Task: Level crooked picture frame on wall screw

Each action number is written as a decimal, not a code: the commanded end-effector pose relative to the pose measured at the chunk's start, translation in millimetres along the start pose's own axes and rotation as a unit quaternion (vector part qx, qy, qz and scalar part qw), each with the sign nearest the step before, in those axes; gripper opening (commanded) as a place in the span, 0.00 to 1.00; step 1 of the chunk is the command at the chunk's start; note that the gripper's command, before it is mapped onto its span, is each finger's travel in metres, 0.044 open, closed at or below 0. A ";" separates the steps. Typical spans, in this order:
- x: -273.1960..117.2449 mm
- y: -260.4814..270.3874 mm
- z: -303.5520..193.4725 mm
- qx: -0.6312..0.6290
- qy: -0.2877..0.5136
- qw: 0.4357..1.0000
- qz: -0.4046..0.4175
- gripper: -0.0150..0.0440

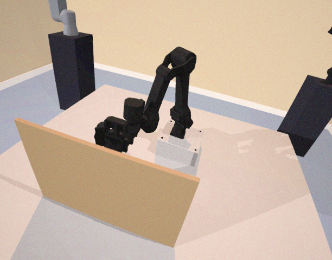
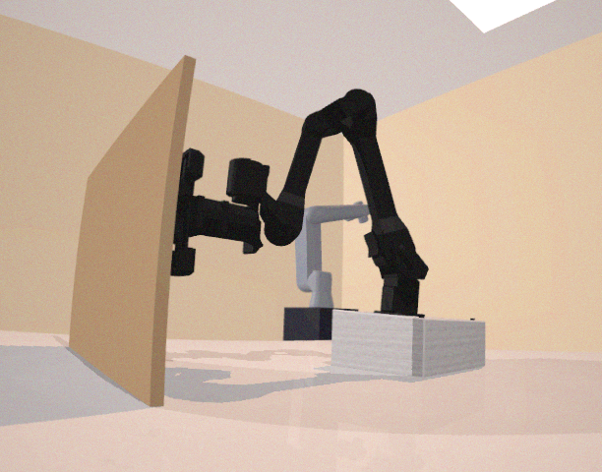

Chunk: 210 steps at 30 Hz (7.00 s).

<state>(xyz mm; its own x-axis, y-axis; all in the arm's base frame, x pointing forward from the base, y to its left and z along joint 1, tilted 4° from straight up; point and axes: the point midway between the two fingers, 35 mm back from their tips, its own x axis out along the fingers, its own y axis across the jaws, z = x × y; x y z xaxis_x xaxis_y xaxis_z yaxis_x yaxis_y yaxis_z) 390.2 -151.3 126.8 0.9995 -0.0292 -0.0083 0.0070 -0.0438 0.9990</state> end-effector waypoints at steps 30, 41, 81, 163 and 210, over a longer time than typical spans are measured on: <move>-100.0 -3.3 0.8 -0.150 0.003 0.989 -0.002 0.69; -143.9 26.3 2.8 -0.142 0.001 0.990 -0.007 0.69; -190.4 37.6 -16.6 -0.150 0.003 0.989 -0.006 0.69; -120.5 -2.3 2.6 -0.098 0.003 0.995 -0.003 0.69; -33.3 -0.3 1.6 -0.098 0.003 0.995 0.001 0.69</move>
<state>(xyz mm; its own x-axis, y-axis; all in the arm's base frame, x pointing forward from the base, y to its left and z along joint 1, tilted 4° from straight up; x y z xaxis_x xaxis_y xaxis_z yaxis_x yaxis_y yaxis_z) 352.2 -150.4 126.5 0.9998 -0.0187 -0.0074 0.0103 0.1568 0.9876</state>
